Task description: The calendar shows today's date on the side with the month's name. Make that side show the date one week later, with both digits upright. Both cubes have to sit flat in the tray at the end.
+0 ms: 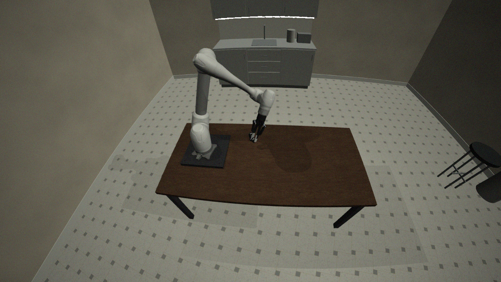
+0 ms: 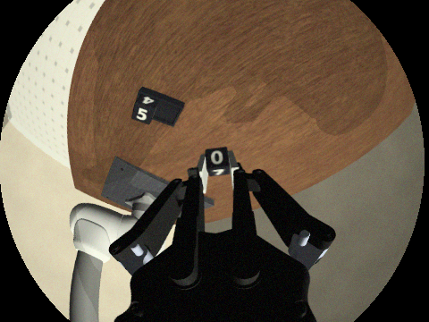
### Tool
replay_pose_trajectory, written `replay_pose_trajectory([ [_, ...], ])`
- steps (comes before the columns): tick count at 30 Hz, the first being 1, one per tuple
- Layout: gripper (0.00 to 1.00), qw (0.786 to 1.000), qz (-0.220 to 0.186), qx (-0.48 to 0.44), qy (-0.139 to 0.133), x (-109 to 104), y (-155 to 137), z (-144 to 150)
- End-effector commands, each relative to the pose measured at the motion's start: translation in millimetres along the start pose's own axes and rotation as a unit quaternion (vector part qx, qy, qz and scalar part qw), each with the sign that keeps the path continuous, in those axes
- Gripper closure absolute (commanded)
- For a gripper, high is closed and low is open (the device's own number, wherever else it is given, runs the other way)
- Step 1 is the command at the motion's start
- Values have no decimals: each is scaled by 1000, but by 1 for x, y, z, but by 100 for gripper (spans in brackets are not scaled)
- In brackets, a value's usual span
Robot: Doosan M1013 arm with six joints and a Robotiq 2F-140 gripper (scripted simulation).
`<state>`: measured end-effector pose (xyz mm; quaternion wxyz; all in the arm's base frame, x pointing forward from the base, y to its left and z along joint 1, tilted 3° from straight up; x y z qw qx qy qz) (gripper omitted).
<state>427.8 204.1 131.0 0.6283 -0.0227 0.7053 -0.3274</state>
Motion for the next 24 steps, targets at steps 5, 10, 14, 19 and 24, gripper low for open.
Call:
replay_pose_trajectory([
  [5,75,1000,27,-1,2,0,-6,0],
  [10,75,995,96,-2,9,2,-13,0],
  [14,75,992,126,-2,9,2,-17,0],
  [19,75,989,149,0,7,2,-22,1],
  [24,75,984,178,-3,14,5,-25,0],
])
Point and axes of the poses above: the point where the finger pads meet when closed, its own x axis out along the fingers, its own z axis across the jaws, y = z × x, the point moved 4 cm from there along -x, back along the fingers, and after that the axes turned 3 degrees about x, right-handed, at the moved point
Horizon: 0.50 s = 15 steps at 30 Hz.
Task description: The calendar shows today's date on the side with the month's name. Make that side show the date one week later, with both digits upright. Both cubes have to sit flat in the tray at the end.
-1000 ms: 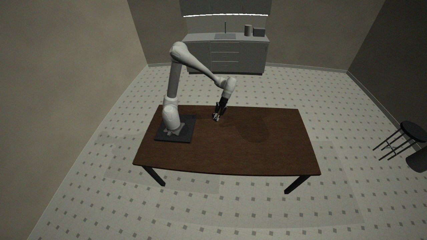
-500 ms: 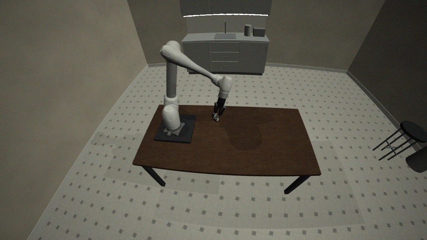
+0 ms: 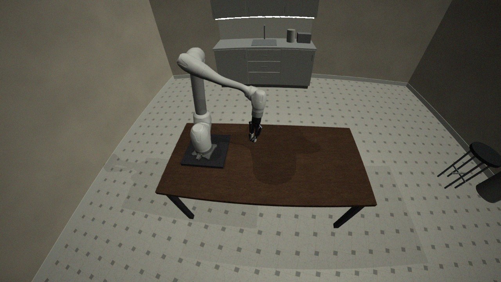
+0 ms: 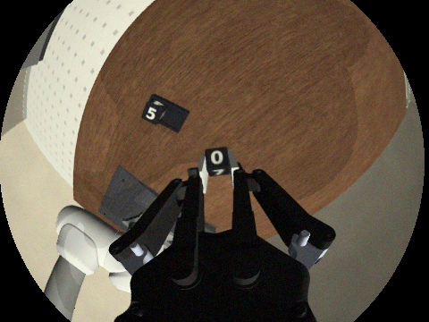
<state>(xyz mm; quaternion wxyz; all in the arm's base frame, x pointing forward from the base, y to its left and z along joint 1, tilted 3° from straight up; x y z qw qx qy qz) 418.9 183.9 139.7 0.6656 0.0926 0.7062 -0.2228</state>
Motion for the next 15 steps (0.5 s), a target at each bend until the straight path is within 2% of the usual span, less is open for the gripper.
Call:
replay_pose_trajectory([
  [1,75,999,33,-2,6,1,-3,-1],
  [3,75,998,67,-2,9,2,-7,-1],
  [5,75,998,67,-2,9,2,-7,-1],
  [9,75,993,118,0,5,1,-12,1],
  [15,75,992,128,-1,7,2,-17,1],
])
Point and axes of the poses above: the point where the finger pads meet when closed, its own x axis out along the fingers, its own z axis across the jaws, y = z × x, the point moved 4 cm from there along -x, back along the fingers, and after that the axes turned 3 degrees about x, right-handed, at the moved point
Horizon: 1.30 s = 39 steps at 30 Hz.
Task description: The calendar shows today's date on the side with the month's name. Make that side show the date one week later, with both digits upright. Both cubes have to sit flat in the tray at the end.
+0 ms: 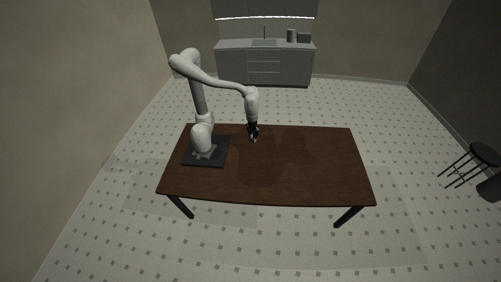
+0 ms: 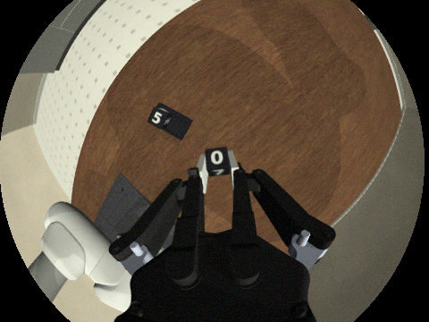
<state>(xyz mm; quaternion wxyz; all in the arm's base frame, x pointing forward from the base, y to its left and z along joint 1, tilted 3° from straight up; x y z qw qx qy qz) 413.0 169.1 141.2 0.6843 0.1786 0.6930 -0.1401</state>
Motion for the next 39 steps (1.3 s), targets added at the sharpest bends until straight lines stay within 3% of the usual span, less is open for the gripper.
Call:
replay_pose_trajectory([
  [1,75,1000,15,-1,5,1,-2,-1],
  [5,75,997,76,-2,14,3,-8,-3],
  [7,75,997,76,-2,14,3,-8,-3],
  [11,75,992,126,0,7,2,-13,1],
  [17,75,991,133,0,8,3,-18,1],
  [24,75,985,174,-2,20,7,-23,-3],
  [31,75,967,253,0,15,7,-30,1],
  [39,75,963,267,-1,18,11,-35,1],
])
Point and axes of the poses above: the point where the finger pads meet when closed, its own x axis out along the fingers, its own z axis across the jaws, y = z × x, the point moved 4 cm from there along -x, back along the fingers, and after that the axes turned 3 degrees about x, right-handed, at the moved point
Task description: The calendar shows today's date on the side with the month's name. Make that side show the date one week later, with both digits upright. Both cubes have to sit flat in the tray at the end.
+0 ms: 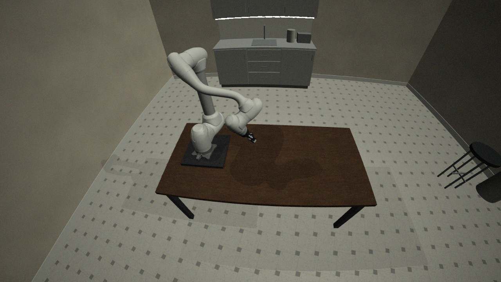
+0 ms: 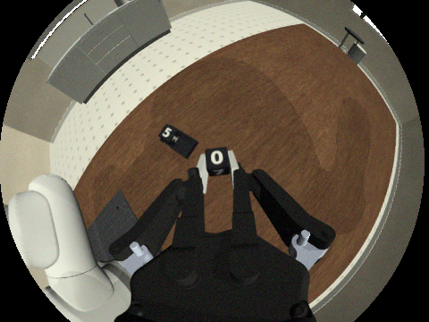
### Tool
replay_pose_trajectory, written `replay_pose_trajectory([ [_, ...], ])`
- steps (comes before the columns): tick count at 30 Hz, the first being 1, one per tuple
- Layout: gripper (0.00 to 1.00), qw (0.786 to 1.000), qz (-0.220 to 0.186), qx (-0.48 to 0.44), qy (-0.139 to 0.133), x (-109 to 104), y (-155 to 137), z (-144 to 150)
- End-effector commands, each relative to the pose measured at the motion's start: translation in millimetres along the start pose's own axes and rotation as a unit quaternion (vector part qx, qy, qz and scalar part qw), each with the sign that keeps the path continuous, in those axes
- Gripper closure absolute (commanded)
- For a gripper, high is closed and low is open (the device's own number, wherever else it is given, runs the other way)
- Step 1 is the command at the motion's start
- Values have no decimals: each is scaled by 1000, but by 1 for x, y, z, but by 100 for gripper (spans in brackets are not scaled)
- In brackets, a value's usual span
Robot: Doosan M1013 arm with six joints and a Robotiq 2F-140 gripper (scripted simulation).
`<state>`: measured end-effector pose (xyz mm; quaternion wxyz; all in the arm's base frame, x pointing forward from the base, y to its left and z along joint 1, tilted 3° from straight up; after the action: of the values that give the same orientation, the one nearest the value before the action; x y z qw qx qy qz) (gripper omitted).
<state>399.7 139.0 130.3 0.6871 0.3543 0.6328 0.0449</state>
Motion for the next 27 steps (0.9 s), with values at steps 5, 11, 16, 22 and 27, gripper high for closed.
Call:
replay_pose_trajectory([
  [5,75,999,39,1,13,3,-7,-3],
  [11,75,993,120,0,8,2,-13,0],
  [16,75,992,128,-1,6,2,-17,1],
  [22,75,992,128,-1,6,2,-17,1],
  [27,75,992,128,-1,6,2,-17,1],
])
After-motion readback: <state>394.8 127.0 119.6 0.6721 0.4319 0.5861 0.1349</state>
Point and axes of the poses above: the point where the finger pads meet when closed, its own x axis out along the fingers, its own z axis across the jaws, y = z × x, the point moved 4 cm from there along -x, back along the fingers, and after that the axes turned 3 degrees about x, right-handed, at the moved point
